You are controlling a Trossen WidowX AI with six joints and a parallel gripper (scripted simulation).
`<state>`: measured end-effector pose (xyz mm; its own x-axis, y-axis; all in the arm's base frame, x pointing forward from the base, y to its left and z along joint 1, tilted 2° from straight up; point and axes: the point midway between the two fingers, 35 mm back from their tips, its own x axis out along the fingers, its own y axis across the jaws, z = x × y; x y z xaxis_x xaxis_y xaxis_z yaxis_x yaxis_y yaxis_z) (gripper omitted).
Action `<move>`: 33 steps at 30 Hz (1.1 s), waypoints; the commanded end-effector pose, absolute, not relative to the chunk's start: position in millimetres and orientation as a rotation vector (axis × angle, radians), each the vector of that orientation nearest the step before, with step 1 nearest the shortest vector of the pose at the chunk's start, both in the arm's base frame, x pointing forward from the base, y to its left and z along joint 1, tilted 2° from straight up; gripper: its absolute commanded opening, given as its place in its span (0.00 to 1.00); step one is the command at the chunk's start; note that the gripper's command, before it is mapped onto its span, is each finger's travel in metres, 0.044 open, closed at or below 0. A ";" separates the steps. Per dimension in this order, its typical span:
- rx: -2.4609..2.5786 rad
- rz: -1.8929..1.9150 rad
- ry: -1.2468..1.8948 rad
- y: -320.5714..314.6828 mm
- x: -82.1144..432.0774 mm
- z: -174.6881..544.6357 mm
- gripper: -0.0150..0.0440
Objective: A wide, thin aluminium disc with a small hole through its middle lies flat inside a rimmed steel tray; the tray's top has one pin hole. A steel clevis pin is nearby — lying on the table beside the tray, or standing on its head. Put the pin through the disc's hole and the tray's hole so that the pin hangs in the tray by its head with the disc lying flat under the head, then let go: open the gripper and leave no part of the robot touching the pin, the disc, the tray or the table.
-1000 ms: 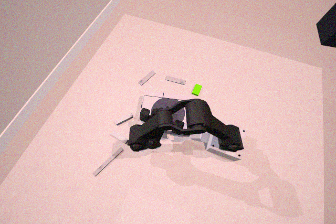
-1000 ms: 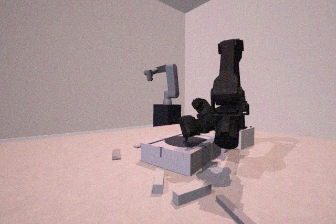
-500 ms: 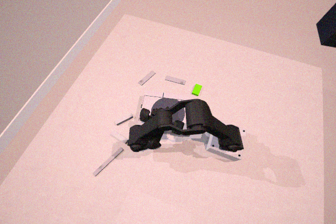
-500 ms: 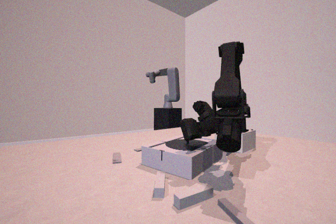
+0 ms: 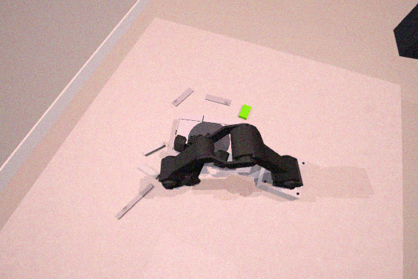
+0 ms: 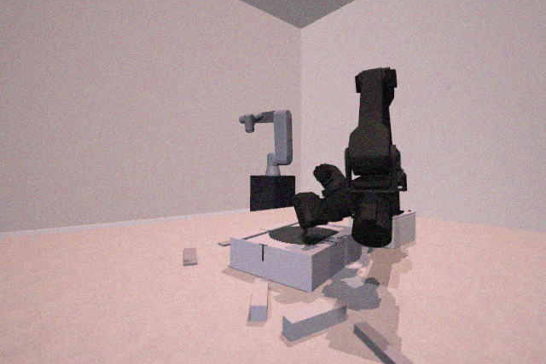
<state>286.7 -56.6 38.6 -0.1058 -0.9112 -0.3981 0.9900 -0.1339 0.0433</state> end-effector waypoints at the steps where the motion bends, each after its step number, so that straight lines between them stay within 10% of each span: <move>1: 0.385 -1.674 0.268 -56.1 286.3 37.9 0.25; 33: 0.373 -1.676 0.252 -55.6 285.8 37.1 0.25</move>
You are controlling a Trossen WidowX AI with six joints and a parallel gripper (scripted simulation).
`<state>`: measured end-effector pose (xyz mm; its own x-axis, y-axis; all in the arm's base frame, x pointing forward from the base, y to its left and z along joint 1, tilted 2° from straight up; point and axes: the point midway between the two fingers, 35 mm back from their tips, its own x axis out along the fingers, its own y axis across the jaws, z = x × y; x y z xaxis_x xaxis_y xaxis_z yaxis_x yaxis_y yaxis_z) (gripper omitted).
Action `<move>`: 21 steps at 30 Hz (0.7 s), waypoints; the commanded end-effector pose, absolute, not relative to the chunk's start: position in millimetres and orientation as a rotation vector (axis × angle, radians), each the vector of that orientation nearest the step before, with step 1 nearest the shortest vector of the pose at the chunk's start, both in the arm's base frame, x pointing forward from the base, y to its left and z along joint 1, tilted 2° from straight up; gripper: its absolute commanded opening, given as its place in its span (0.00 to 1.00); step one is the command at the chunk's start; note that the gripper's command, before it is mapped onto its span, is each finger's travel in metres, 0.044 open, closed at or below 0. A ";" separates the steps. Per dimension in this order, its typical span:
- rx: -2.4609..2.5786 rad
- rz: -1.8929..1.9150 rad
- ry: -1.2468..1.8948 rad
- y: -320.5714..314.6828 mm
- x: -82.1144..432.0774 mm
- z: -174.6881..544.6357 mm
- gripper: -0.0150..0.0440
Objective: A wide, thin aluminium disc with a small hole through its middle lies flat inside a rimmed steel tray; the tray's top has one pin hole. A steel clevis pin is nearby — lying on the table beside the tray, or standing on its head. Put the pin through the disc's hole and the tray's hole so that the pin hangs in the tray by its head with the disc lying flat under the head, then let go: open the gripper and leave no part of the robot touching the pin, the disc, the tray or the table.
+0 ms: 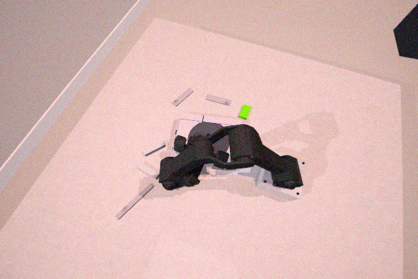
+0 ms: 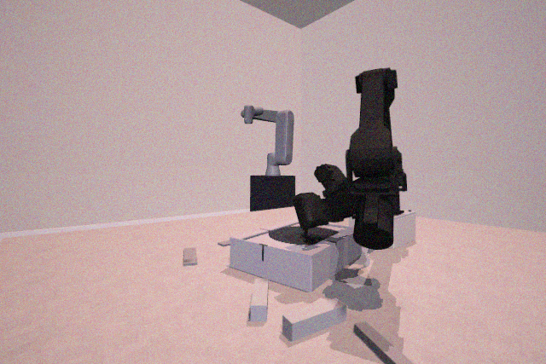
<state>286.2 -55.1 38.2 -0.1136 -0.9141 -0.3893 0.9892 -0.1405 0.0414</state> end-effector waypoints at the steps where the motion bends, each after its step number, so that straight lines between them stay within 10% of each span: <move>1: 0.376 -1.675 0.250 -55.7 285.6 37.1 0.25; 21: 0.385 -1.674 0.268 -58.7 290.8 37.1 0.25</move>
<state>288.2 -58.2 37.3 -0.1065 -0.9114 -0.3976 0.9892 -0.1376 0.0505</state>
